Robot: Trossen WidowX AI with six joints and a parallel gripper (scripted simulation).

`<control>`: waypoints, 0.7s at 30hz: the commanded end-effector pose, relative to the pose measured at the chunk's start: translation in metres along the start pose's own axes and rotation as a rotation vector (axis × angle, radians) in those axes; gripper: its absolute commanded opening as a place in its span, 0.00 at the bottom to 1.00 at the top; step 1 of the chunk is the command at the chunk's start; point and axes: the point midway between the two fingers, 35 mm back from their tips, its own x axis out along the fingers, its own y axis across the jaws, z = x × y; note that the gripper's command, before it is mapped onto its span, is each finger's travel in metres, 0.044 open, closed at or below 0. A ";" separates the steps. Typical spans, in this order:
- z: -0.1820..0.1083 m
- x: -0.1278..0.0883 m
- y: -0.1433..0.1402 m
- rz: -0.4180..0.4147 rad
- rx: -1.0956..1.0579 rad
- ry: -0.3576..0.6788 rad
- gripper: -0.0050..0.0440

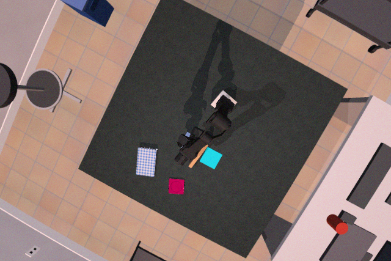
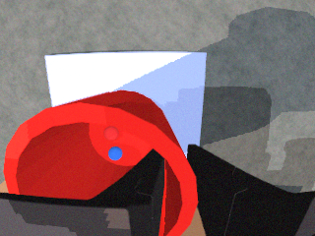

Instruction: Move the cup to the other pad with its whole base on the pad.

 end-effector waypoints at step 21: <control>0.002 -0.027 0.002 0.003 0.003 0.000 0.10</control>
